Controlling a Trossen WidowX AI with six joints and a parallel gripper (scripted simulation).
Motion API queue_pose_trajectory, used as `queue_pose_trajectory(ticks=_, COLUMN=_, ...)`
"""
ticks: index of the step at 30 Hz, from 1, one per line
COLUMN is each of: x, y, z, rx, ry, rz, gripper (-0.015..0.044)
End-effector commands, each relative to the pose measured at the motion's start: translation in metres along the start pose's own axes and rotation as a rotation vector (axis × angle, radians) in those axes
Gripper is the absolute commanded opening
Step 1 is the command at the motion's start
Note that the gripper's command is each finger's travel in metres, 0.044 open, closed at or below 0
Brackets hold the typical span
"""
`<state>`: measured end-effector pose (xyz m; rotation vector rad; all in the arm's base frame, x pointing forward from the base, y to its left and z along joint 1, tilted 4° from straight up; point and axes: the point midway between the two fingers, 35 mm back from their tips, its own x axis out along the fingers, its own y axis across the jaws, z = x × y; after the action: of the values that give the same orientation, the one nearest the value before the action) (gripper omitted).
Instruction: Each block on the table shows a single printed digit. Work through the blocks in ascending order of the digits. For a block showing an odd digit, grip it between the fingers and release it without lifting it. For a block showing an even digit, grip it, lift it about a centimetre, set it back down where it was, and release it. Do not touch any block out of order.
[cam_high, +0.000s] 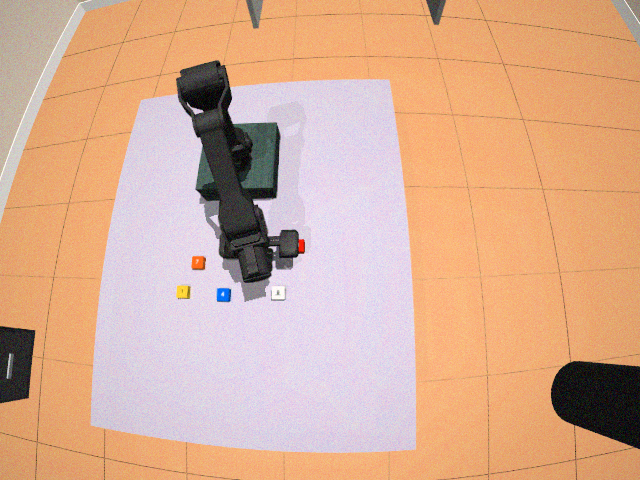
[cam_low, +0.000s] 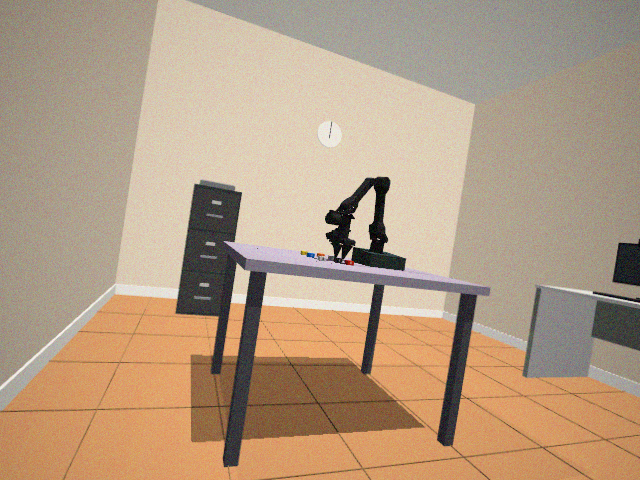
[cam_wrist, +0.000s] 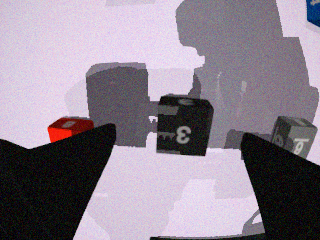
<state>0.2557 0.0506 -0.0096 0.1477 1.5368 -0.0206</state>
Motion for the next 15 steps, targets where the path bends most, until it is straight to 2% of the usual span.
queue_pose_trajectory(ticks=1, x=0.0086, y=-0.0003, z=-0.0022, rx=0.006, ry=0.008, rz=0.0, gripper=0.04)
queue_pose_trajectory(ticks=3, x=0.0096, y=-0.0003, z=-0.0023, rx=0.006, ry=0.008, rz=0.0, gripper=0.04)
queue_pose_trajectory(ticks=13, x=0.0096, y=-0.0003, z=-0.0023, rx=0.006, ry=0.008, rz=0.0, gripper=0.0138)
queue_pose_trajectory(ticks=15, x=0.0096, y=-0.0003, z=-0.0023, rx=0.006, ry=0.008, rz=0.0, gripper=0.012)
